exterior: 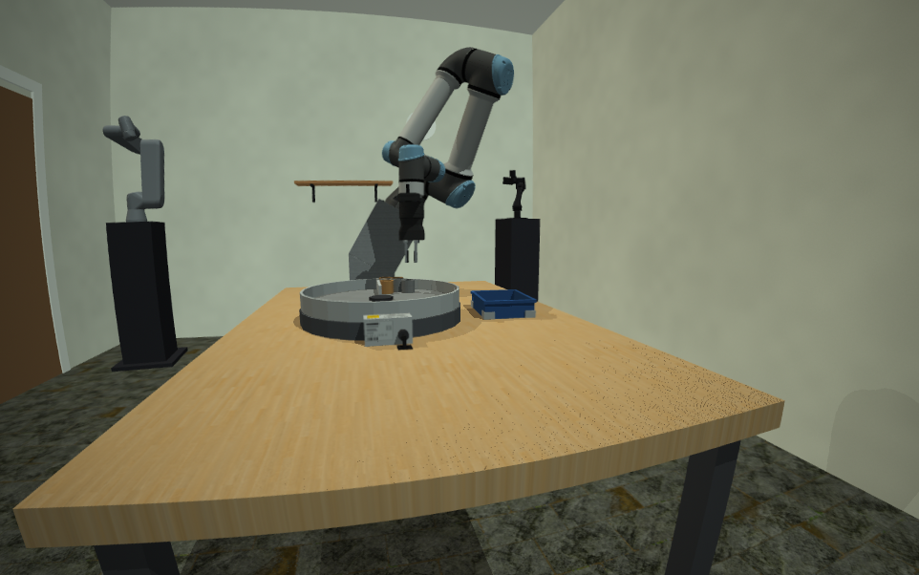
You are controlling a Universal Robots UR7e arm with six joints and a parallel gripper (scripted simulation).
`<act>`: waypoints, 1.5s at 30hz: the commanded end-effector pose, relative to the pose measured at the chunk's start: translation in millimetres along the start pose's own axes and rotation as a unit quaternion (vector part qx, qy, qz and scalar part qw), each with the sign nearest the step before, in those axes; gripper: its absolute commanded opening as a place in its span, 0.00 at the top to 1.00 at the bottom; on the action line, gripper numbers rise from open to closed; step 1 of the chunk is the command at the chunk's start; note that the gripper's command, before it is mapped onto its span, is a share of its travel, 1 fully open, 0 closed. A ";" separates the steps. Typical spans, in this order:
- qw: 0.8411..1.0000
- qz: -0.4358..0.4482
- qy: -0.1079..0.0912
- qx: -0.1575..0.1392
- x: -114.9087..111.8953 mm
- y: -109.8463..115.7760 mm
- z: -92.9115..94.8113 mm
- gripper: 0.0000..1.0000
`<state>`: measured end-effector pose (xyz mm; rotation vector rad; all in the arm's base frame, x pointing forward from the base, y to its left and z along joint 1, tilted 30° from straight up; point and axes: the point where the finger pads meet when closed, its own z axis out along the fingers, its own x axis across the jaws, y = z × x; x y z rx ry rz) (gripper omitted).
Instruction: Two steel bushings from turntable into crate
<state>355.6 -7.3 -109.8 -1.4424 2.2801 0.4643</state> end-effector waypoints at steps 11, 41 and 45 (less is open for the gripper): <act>1.000 0.000 0.000 0.000 0.1 -0.4 -0.3 0.55; 1.000 0.000 0.000 0.000 0.1 -0.4 -0.3 0.55; 1.000 0.000 0.000 0.000 0.1 -0.4 -0.3 0.55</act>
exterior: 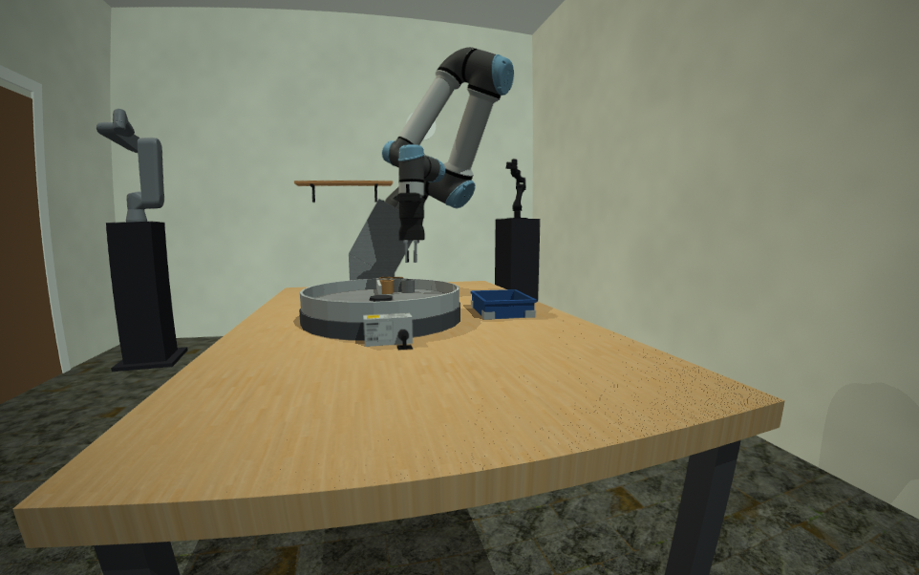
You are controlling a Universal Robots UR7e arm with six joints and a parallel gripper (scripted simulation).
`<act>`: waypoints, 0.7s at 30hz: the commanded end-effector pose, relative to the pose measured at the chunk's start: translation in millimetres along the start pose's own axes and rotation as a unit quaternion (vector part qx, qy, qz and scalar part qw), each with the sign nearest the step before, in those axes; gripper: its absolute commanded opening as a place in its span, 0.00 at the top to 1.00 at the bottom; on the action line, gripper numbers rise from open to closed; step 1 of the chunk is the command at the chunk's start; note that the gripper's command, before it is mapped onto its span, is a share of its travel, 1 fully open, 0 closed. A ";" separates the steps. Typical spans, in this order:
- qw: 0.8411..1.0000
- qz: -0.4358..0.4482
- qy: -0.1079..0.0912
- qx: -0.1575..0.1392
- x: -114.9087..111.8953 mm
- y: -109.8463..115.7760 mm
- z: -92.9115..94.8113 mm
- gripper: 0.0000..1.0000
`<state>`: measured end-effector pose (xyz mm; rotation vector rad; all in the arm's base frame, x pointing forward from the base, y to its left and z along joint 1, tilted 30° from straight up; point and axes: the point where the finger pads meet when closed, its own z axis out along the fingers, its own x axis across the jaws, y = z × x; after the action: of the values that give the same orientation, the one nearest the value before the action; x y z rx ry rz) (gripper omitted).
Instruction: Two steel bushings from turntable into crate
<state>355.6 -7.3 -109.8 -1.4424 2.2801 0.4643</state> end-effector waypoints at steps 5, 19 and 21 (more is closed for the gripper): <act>1.000 0.000 0.000 0.000 0.1 -0.4 -0.3 0.55; 1.000 0.001 0.000 0.001 -0.5 -0.5 15.0 0.55; 1.000 0.001 0.000 0.001 -0.5 -0.5 15.0 0.55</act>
<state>357.0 0.3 -122.3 -1.4405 2.2817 0.4702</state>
